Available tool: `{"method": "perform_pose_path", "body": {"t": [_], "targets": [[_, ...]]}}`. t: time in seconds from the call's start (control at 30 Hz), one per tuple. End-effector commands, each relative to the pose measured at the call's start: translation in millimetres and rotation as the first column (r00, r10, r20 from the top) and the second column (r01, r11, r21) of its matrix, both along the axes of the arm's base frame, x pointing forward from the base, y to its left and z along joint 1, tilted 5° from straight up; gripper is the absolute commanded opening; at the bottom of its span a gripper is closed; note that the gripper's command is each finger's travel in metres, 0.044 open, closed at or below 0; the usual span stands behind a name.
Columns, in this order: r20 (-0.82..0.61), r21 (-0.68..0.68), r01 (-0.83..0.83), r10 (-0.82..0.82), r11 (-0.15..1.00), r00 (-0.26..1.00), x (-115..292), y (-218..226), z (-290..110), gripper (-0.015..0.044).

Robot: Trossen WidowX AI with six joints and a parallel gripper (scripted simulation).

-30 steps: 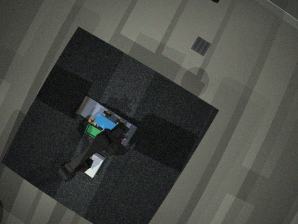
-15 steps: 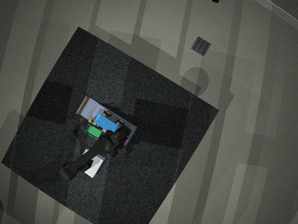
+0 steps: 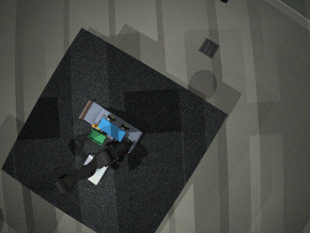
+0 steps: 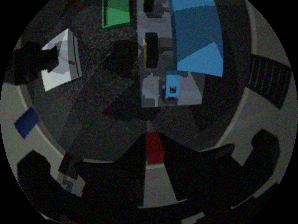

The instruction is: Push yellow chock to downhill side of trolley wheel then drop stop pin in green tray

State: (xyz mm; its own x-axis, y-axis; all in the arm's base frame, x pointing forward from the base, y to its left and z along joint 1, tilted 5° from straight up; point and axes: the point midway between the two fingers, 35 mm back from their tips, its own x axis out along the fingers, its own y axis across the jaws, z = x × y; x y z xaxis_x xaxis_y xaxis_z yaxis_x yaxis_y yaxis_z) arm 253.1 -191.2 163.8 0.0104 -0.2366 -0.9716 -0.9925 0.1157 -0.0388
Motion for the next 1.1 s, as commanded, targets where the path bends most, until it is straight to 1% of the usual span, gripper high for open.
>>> {"method": "perform_pose_path", "body": {"t": [0.0,0.27,0.47,1.07], "targets": [[-0.001,0.005,-0.004,0.004,1.000,1.000,-14.2,1.8,-2.2,0.0000],[-0.003,0.005,-0.004,0.004,1.000,1.000,-37.7,4.5,-4.9,0.0000],[-0.003,0.005,-0.004,0.004,1.000,1.000,-39.0,7.3,-5.3,0.0000],[-0.001,0.011,-0.004,0.004,1.000,1.000,-24.8,74.5,-9.9,0.0000]]}}
